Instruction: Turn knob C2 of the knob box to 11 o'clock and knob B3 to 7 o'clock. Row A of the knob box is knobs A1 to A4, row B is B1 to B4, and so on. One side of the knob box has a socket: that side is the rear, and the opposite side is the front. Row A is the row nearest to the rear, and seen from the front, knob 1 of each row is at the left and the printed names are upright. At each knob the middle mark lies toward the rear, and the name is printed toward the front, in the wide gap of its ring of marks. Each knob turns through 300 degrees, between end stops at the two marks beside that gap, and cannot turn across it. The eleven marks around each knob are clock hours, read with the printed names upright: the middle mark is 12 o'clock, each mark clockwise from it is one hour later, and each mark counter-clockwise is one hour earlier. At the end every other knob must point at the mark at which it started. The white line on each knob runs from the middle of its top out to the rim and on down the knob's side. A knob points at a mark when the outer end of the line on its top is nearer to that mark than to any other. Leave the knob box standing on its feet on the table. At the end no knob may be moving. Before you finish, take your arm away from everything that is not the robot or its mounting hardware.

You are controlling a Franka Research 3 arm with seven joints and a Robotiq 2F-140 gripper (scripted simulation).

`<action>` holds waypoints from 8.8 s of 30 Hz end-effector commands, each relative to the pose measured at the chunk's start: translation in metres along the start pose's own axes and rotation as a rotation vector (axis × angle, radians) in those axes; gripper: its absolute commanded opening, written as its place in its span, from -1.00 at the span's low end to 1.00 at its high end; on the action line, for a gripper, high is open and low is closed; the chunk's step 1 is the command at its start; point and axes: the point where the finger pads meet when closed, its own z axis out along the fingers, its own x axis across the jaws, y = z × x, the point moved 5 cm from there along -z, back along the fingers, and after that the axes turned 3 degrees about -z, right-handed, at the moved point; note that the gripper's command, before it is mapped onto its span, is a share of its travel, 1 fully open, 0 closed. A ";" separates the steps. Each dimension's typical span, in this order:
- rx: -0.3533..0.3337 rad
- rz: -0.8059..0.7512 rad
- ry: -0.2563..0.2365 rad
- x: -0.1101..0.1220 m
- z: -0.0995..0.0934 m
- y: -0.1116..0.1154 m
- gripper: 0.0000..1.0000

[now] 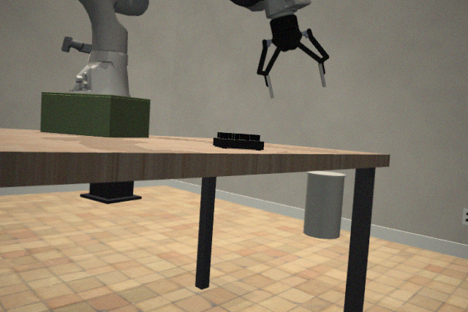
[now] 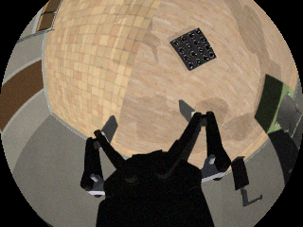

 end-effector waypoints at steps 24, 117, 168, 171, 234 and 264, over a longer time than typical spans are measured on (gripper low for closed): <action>0.026 -0.492 0.071 0.040 0.003 -0.034 1.00; -0.146 -1.937 0.289 0.171 0.001 -0.108 1.00; -0.227 -2.213 0.310 0.198 0.000 -0.116 1.00; -0.227 -2.213 0.310 0.198 0.000 -0.116 1.00; -0.227 -2.213 0.310 0.198 0.000 -0.116 1.00; -0.227 -2.213 0.310 0.198 0.000 -0.117 1.00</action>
